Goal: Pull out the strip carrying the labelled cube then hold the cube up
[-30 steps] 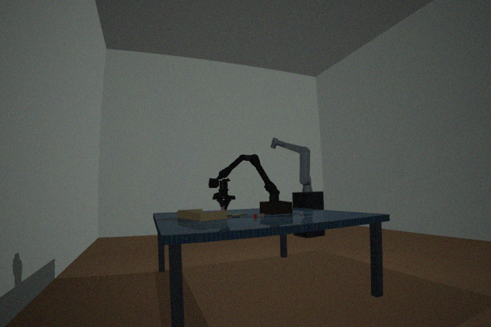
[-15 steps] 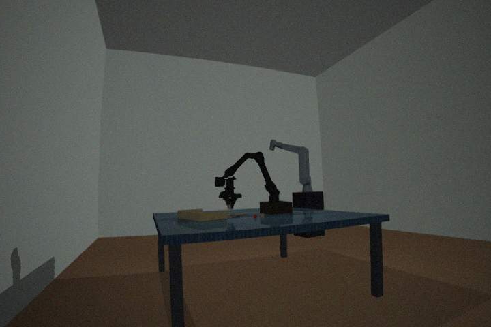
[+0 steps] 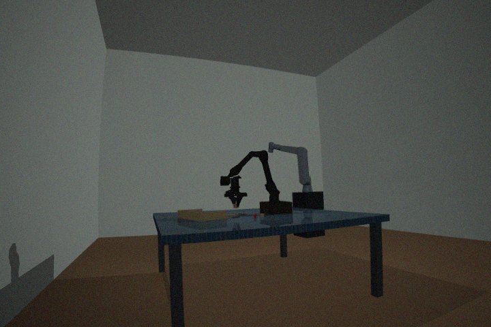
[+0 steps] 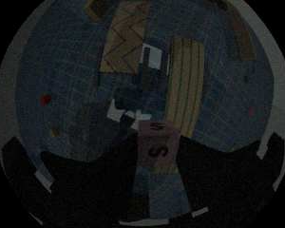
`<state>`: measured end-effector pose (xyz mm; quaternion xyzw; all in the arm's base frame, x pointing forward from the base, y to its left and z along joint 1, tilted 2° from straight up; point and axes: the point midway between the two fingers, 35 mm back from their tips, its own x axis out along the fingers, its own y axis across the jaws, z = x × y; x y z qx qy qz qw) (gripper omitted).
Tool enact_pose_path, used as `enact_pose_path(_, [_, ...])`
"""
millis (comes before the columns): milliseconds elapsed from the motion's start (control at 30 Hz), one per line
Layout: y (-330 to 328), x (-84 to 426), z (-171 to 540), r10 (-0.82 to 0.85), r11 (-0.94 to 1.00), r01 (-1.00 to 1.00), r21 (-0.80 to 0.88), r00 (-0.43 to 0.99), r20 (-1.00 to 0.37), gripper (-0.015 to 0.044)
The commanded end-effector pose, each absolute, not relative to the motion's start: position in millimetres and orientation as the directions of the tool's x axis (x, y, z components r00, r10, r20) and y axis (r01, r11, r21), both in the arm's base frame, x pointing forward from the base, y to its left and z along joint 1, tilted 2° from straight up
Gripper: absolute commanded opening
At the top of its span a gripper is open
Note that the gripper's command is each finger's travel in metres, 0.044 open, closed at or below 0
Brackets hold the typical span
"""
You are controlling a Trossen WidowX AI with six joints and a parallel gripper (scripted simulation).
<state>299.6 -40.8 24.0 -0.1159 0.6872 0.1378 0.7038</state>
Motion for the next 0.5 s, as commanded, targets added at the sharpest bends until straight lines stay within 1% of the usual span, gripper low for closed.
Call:
enact_pose_path(0, [-42.0,301.5,47.5,0.031,0.934,-0.358,0.016,0.036,-0.999,0.0000])
enact_pose_path(467, [-42.1,301.1,52.2,0.031,0.934,-0.358,0.016,0.036,-0.999,0.0000])
